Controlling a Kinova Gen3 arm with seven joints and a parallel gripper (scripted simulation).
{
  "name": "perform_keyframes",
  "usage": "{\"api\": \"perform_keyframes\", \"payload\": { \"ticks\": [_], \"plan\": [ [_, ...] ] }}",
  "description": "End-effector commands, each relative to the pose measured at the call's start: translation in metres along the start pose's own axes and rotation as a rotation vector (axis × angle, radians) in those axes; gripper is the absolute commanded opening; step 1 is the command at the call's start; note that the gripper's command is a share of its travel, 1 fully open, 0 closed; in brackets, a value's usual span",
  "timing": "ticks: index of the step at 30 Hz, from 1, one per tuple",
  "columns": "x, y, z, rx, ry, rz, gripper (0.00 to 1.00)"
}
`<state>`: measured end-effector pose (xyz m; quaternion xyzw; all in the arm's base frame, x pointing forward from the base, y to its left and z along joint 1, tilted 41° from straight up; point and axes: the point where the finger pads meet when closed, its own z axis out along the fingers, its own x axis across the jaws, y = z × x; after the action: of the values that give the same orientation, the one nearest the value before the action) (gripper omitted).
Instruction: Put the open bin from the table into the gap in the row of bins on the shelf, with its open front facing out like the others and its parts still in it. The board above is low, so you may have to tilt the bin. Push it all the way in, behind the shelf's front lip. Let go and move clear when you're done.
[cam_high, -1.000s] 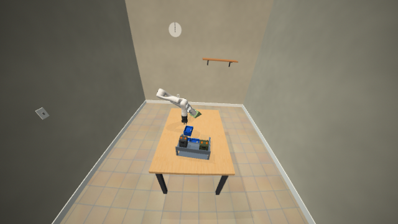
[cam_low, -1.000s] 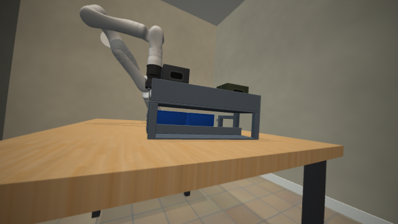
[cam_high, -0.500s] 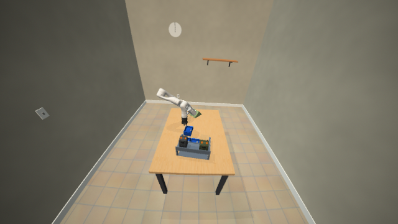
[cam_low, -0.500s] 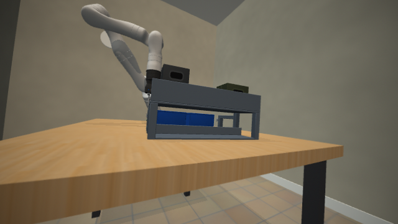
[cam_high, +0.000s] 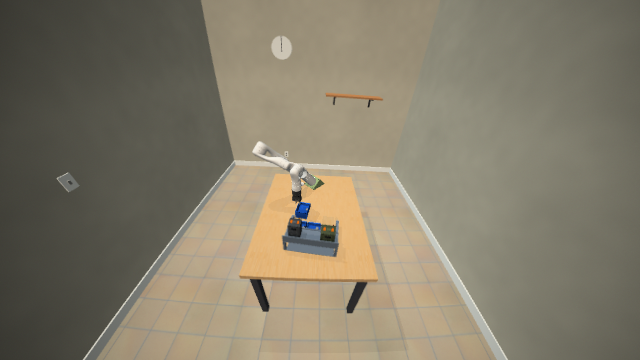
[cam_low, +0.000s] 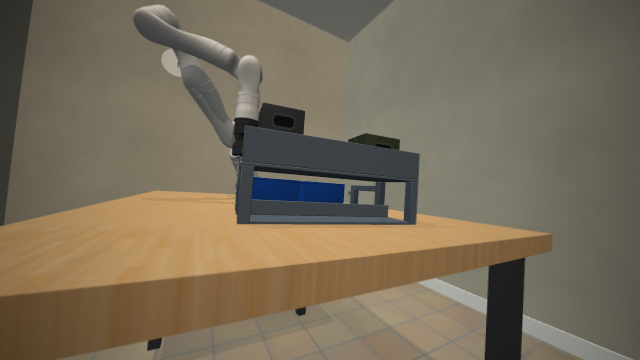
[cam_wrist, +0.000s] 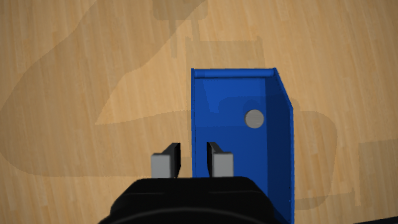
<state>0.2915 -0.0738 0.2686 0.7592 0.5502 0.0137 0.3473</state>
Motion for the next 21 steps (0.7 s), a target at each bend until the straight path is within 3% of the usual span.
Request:
{"api": "perform_keyframes", "payload": {
  "ticks": [1, 21],
  "plan": [
    [-0.0002, -0.0002, 0.0013, 0.000, -0.002, -0.001, 0.55],
    [-0.0002, -0.0002, 0.0034, 0.000, -0.002, -0.001, 0.55]
  ]
}}
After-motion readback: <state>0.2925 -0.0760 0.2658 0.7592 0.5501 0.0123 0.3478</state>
